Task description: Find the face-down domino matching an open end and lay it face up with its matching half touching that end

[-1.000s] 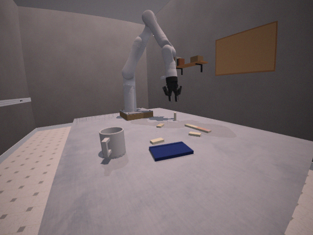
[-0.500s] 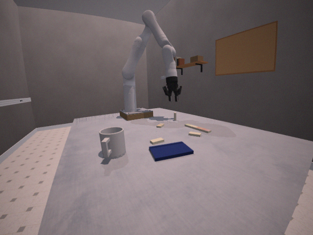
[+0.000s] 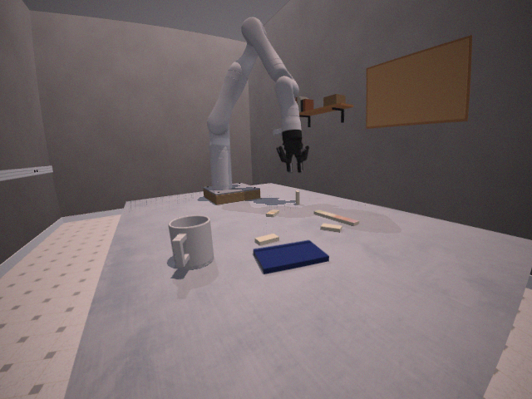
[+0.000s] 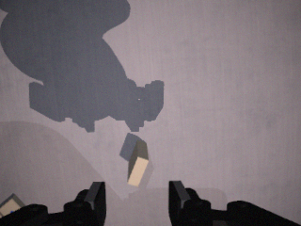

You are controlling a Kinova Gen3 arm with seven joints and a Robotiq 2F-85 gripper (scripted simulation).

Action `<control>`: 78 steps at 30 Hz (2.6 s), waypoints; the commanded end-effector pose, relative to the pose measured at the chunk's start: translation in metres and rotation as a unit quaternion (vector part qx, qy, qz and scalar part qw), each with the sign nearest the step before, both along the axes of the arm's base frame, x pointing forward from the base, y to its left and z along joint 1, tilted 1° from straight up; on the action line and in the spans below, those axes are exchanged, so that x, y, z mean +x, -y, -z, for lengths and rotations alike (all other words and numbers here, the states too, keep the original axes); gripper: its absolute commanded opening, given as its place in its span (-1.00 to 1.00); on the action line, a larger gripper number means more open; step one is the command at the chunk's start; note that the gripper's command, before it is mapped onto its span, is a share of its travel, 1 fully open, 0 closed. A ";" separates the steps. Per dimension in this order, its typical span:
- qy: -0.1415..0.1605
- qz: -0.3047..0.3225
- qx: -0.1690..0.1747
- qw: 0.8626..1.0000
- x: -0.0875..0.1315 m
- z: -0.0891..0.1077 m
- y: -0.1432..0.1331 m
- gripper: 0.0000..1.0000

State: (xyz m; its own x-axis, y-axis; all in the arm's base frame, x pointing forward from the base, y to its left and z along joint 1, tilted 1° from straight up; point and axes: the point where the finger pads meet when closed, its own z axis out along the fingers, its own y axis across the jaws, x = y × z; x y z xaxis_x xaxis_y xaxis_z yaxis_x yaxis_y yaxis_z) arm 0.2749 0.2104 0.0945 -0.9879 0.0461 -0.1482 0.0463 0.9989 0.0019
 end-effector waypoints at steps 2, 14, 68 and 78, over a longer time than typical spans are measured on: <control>0.000 0.000 0.001 1.000 0.000 0.000 0.000 -0.06; 0.000 0.000 0.001 1.000 0.000 0.000 0.000 -0.06; -0.038 0.653 0.039 0.756 0.002 0.025 0.012 -0.06; -0.038 0.766 0.056 0.640 0.010 0.028 0.005 -0.06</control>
State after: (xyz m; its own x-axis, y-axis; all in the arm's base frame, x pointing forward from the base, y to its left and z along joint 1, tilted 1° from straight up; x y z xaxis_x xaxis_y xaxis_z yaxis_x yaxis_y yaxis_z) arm 0.2823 0.2030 0.0675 0.1126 0.9936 -0.0002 0.9936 -0.1126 0.0105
